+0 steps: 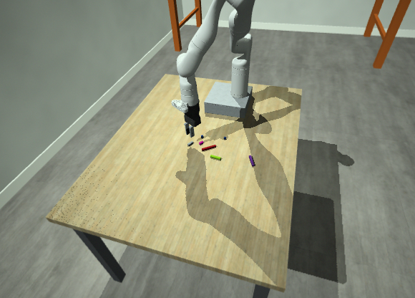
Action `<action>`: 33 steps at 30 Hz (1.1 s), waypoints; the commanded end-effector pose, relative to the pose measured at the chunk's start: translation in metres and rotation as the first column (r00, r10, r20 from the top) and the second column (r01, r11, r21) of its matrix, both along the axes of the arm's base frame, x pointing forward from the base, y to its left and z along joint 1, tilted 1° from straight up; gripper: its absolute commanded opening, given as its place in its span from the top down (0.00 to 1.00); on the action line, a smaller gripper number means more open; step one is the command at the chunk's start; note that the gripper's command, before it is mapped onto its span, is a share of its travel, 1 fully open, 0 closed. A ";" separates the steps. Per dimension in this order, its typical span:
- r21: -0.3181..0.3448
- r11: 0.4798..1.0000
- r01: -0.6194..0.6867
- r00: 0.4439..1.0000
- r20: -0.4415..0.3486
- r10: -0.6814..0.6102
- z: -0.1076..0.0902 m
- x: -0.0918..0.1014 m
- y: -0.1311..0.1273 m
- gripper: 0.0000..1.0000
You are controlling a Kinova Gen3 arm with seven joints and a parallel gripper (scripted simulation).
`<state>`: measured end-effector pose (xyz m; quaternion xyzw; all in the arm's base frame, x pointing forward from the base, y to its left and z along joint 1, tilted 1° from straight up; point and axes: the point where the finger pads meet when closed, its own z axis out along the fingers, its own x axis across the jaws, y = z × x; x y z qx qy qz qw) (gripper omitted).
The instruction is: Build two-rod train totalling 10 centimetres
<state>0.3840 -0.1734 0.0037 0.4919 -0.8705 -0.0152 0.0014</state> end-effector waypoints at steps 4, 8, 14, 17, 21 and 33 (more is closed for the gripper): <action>-0.003 1.000 0.005 1.000 0.003 -0.005 -0.010 0.000 -0.002 0.46; -0.003 1.000 0.005 1.000 0.003 -0.005 -0.016 0.000 -0.002 0.46; -0.003 1.000 0.005 1.000 0.003 -0.005 -0.023 0.000 -0.002 0.46; -0.003 1.000 0.005 1.000 0.003 -0.005 -0.027 -0.001 -0.002 0.46; -0.003 1.000 0.005 1.000 0.003 -0.005 -0.033 -0.001 -0.002 0.46; -0.004 1.000 0.005 1.000 0.003 -0.005 -0.041 -0.001 -0.002 0.46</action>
